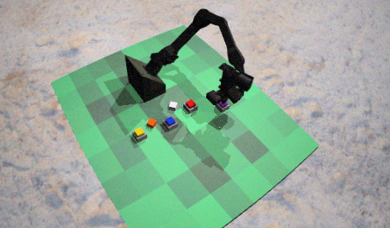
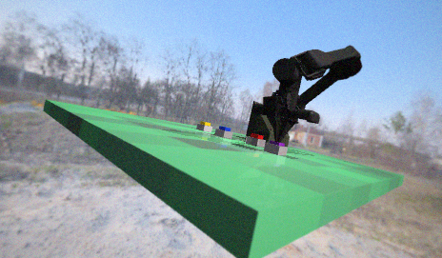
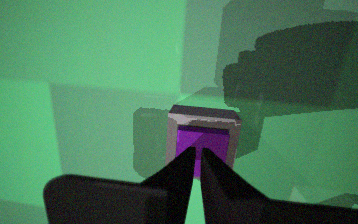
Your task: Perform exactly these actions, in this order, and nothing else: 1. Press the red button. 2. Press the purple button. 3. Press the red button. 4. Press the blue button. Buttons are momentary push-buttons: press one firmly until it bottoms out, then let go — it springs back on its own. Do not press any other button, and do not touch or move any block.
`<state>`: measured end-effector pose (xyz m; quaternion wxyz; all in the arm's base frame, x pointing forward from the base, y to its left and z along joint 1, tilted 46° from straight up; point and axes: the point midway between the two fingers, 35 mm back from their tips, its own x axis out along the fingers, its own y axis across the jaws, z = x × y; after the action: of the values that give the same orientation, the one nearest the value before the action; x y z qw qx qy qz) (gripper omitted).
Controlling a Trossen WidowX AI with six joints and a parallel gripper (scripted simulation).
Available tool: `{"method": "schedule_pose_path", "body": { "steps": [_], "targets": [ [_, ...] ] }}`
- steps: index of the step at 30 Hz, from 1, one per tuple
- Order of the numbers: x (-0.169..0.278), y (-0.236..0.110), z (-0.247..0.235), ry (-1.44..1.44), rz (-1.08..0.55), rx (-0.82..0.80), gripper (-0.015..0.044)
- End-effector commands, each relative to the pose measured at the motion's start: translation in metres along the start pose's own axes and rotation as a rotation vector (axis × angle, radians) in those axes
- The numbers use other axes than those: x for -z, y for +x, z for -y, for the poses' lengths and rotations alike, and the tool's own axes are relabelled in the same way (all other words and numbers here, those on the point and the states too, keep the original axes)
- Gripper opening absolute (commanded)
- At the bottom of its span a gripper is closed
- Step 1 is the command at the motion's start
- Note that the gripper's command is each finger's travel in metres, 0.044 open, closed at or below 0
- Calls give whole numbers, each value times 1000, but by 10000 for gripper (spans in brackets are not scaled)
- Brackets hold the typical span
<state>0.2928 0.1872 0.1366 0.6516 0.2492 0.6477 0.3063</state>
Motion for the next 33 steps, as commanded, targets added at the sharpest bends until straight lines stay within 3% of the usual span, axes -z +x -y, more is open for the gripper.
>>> {"method": "schedule_pose_path", "body": {
  "steps": [1, 16, 20, 25, 30, 33],
  "targets": [
    [1, 4, 2, 6, -4, 6, 20],
    [1, 4, 2, 6, -4, 6, 20],
    [1, -28, 2, 5, -4, 7, 20],
    [1, -33, 2, 6, -4, 8, 20],
    [0, -89, 2, 7, -5, 10, 20],
    [0, -91, 2, 7, -5, 10, 20]
  ]
}}
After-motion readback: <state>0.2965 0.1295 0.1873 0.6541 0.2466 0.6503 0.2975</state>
